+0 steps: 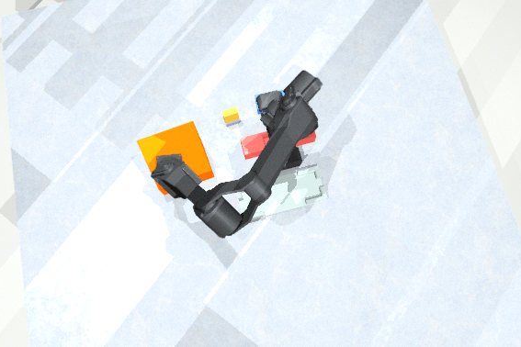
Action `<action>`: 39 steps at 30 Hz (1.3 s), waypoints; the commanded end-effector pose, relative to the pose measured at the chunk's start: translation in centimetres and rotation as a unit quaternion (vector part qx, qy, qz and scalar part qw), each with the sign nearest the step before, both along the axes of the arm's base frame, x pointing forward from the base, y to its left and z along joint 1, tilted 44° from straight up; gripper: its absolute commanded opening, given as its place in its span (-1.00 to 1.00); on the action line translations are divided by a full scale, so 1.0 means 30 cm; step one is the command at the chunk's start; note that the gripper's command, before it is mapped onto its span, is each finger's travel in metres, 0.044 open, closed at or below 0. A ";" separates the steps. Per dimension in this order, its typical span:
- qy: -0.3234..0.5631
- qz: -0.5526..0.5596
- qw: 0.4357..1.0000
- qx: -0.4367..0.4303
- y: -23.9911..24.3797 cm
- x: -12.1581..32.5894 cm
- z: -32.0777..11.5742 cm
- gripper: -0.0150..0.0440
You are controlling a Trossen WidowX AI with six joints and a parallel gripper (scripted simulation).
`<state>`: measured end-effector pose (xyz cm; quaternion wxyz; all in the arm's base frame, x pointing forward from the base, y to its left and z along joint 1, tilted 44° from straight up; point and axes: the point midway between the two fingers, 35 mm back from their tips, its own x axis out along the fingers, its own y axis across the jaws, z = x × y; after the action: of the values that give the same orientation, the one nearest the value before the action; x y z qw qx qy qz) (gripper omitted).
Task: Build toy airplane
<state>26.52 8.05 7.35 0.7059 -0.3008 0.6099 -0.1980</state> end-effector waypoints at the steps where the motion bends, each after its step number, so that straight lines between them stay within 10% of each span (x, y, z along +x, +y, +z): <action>1: -0.004 0.003 1.000 0.003 -0.029 0.011 0.017 -0.49; 36: -0.021 -0.013 1.000 -0.008 -0.373 0.023 0.120 -0.49; 39: -0.021 -0.013 1.000 -0.008 -0.373 0.024 0.120 -0.22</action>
<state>27.18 -3.15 10.77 0.7112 -0.2918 0.6006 -0.2198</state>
